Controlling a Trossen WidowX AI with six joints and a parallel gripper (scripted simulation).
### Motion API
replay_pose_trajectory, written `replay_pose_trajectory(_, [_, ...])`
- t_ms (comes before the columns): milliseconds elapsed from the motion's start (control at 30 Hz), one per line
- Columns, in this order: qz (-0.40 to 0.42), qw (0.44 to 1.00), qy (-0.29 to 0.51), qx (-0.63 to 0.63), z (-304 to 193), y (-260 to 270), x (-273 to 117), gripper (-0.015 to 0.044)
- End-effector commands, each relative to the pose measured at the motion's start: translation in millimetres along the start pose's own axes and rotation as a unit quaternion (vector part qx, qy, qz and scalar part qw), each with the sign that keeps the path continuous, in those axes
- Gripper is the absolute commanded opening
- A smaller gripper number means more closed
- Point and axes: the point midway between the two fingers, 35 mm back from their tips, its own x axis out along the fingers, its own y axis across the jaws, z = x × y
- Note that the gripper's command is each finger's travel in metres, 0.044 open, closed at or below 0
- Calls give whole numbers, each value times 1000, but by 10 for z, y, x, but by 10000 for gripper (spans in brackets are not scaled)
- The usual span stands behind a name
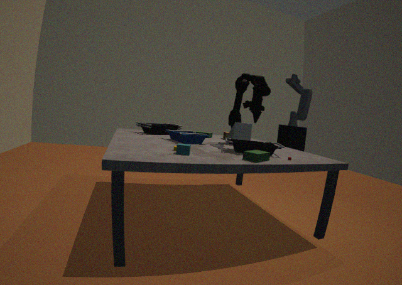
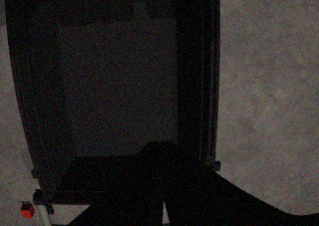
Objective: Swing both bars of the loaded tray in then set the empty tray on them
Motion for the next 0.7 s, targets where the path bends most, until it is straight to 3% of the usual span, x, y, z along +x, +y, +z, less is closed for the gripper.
replay_pose_trajectory(0, [1,1000,0,0,-2,6,3,0])
replay_pose_trajectory(200, [1,1000,0,0,-2,6,3,0])
replay_pose_trajectory(467, [2,1000,1,0,-2,10,-53,210])
replay_pose_trajectory(667, [11,1000,3,-1,3,-8,-538,368])
